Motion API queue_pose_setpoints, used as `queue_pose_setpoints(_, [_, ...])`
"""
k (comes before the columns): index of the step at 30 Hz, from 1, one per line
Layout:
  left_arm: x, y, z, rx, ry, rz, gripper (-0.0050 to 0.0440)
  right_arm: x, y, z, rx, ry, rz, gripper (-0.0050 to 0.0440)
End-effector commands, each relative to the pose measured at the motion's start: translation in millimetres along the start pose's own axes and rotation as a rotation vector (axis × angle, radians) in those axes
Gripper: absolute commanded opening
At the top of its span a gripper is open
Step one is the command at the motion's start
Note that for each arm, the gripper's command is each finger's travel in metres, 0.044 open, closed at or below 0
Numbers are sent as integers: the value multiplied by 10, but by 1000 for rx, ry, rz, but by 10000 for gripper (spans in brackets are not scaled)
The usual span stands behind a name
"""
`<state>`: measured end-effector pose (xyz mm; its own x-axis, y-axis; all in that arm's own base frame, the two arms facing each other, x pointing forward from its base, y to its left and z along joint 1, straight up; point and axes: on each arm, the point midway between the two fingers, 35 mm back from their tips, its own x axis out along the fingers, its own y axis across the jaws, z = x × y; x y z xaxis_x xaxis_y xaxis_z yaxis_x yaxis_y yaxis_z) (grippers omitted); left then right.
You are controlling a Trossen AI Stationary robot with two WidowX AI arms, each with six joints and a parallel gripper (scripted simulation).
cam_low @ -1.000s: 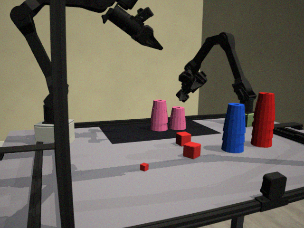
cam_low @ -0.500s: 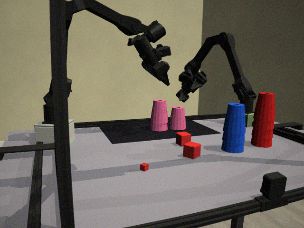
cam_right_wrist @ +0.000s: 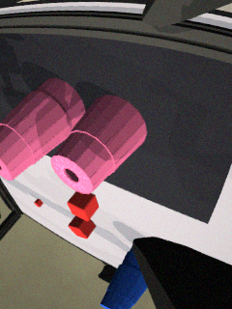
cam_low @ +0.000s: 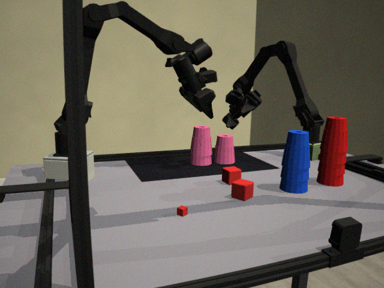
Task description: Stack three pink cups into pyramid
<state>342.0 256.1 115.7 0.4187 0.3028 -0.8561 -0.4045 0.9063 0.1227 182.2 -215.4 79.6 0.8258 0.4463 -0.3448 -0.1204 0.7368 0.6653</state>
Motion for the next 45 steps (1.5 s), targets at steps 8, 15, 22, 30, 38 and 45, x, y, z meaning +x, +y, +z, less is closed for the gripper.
queue_pose_setpoints(8, [143, -12, -94, 2, 20, -1, 440, 4, 0, 3, -3, -2, 2, 440])
queue_pose_setpoints(15, [207, -20, -127, 2, 20, -1, 440, 4, 0, 3, -3, -2, 2, 440])
queue_pose_setpoints(22, [306, -33, -181, 1, 20, -1, 440, 4, 0, 3, -3, -2, 2, 440])
queue_pose_setpoints(30, [390, -45, -231, 1, 20, -1, 440, 4, 0, 3, -3, -2, 2, 440])
queue_pose_setpoints(38, [450, -55, -270, 1, 20, -1, 440, 4, 0, 3, -3, -2, 2, 440])
queue_pose_setpoints(45, [450, -55, -270, 1, 20, -1, 392, 4, 0, 3, -3, -2, 2, 440])
